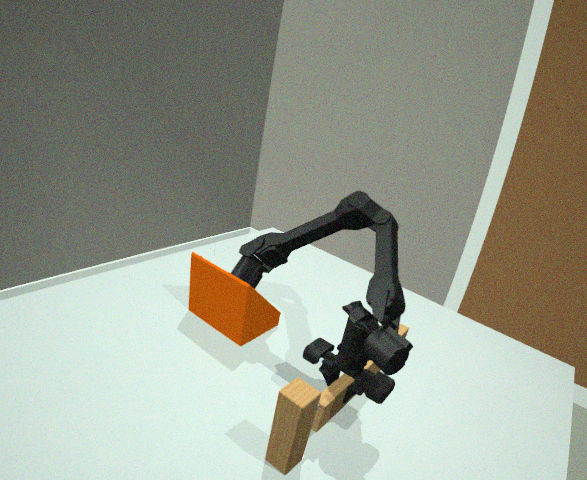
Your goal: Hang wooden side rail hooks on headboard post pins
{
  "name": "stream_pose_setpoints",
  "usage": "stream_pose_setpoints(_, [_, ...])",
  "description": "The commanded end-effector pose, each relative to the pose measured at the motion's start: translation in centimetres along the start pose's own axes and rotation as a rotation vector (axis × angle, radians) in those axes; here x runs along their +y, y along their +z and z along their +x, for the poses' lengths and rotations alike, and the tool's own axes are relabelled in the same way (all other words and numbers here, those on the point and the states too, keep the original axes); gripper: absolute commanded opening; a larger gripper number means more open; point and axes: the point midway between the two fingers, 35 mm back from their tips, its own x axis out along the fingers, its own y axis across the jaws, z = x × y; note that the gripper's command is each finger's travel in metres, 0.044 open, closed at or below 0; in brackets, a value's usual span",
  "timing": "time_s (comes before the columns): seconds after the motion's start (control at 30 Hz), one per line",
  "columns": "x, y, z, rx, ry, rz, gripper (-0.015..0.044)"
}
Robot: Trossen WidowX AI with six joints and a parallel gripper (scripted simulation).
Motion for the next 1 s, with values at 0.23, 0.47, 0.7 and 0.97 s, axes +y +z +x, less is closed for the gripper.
stream_pose_setpoints(0.23, [0.11,-0.44,-0.35,0.005,-0.005,0.002,0.0000])
stream_pose_setpoints(0.47, [0.08,-0.52,-0.28,0.005,-0.005,0.002,0.0000])
stream_pose_setpoints(0.7, [0.02,-0.58,-0.25,0.005,-0.005,0.002,0.0000])
stream_pose_setpoints(0.97, [-0.01,-0.65,-0.33,0.005,-0.006,0.002,0.0000])
